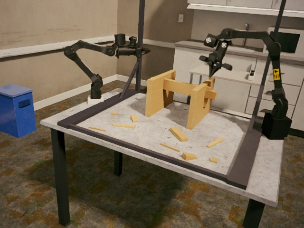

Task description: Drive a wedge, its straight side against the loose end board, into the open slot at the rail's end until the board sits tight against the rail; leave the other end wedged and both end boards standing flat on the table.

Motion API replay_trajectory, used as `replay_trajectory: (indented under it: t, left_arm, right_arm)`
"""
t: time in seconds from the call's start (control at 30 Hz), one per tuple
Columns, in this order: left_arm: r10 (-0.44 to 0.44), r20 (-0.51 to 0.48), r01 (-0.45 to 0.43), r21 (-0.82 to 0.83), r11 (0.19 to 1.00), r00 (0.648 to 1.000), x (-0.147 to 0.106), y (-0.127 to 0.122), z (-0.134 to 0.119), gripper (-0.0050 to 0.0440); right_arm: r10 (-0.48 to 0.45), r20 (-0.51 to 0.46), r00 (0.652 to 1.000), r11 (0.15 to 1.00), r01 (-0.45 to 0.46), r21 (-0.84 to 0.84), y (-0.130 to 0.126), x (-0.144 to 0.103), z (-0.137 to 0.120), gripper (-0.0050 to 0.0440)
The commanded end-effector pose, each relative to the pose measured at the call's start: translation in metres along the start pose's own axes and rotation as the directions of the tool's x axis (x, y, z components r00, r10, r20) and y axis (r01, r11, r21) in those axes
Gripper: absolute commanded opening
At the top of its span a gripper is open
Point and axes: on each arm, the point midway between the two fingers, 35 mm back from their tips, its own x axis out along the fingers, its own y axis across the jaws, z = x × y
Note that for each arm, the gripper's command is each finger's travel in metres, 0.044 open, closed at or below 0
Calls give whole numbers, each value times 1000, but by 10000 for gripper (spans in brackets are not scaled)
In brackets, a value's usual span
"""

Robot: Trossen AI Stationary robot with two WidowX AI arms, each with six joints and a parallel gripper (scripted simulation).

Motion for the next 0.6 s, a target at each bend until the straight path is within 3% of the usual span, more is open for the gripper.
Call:
replay_trajectory:
  t: [0.0,0.3,0.37,0.57]
  left_arm:
    - [-154,4,154,38,987,988,-13,1,21,-50]
    - [-360,63,348,144,926,931,-24,8,55,-50]
    - [-360,63,348,144,926,931,-24,8,55,-50]
    - [-477,131,440,235,866,869,-34,17,76,-50]
  right_arm:
    - [0,22,1000,1000,0,5,-1,0,11,200]
    - [2,22,1000,1000,-2,6,-1,0,11,200]
    - [2,22,1000,1000,-2,6,-1,0,11,200]
    - [3,20,1000,1000,-3,7,-1,1,11,200]
